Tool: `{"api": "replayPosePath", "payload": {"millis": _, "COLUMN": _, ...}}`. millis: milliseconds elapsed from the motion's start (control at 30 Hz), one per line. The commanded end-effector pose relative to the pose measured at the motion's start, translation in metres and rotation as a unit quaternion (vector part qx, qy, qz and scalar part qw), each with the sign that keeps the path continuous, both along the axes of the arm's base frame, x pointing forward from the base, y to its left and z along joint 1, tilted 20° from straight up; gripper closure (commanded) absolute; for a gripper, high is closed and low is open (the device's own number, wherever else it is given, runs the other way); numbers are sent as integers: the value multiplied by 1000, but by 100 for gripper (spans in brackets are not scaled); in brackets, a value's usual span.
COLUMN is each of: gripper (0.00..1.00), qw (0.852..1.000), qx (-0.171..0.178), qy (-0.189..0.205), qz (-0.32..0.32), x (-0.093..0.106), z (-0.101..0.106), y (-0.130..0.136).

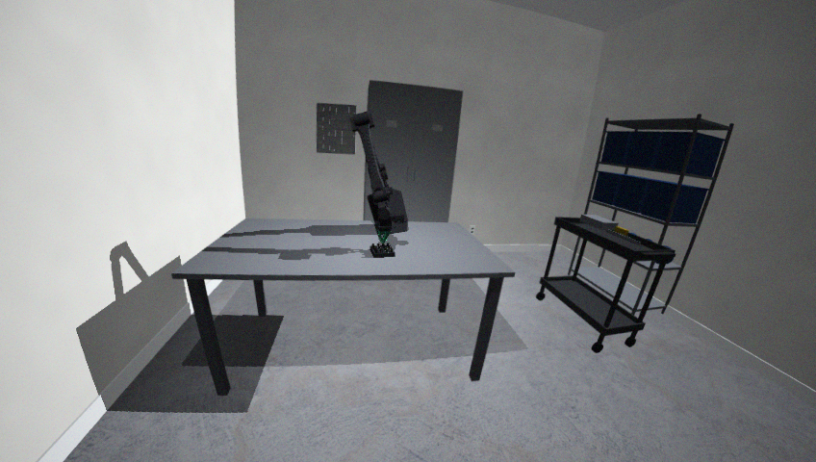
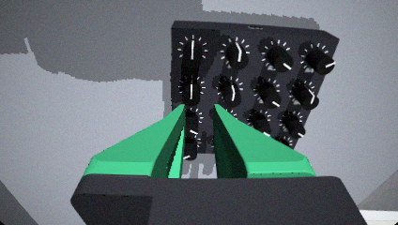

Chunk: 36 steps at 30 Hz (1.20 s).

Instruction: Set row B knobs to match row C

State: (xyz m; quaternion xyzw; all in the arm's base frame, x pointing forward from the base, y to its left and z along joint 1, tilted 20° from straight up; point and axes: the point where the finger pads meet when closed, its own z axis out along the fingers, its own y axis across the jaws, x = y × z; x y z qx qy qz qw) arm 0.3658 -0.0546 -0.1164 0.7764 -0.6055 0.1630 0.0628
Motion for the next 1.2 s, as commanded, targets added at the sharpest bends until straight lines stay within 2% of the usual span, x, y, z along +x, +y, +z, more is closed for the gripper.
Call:
{"api": "replayPosePath", "payload": {"millis": 0, "gripper": 81, "qw": 1000, "qx": 2, "qy": 13, "qz": 0, "x": -6, "z": -4, "y": -4}}
{"api": "replayPosePath", "payload": {"millis": 233, "gripper": 81, "qw": 1000, "qx": 2, "qy": -2, "qz": -1, "x": -5, "z": 0, "y": -4}}
{"api": "replayPosePath", "payload": {"millis": 1167, "gripper": 81, "qw": 1000, "qx": 2, "qy": -2, "qz": -1, "x": -5, "z": 0, "y": -4}}
